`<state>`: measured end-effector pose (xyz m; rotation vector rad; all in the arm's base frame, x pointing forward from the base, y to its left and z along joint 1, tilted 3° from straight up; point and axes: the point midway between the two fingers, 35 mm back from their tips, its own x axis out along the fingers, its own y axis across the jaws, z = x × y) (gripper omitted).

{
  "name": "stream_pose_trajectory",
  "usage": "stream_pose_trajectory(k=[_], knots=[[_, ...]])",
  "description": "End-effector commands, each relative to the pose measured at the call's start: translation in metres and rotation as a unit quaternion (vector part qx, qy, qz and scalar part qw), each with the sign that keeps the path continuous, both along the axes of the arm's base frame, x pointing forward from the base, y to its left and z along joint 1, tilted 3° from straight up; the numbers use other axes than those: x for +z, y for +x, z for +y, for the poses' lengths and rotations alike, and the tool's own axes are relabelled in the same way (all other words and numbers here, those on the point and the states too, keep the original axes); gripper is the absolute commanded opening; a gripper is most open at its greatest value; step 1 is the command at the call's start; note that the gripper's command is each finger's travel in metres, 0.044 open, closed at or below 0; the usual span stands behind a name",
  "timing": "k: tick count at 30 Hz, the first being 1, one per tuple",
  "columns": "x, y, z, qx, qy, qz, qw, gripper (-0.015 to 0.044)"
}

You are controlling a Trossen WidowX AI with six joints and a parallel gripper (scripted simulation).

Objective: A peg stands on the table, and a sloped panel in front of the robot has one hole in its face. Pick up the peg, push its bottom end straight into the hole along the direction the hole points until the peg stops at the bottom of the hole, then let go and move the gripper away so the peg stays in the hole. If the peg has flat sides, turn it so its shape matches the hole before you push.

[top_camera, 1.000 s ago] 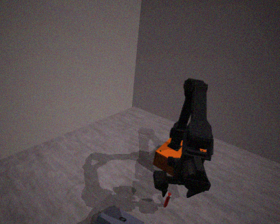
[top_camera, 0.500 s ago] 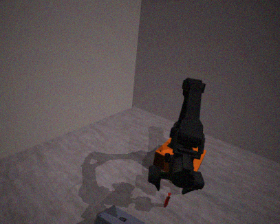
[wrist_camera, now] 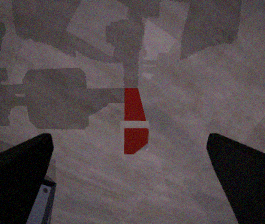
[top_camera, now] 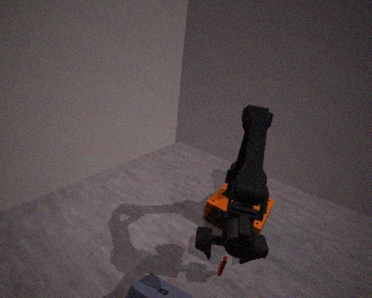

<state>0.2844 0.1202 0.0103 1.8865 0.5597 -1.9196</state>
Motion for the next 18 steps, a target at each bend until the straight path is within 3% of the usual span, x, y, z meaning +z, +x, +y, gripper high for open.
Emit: stream_pose_trajectory(k=[1, 18], knots=[[-0.009, -0.002, 0.0, -0.003, 0.0, 0.005, 1.0, 0.044], [-0.036, -0.005, -0.001, -0.003, 0.0, 0.006, 1.0, 0.044]])
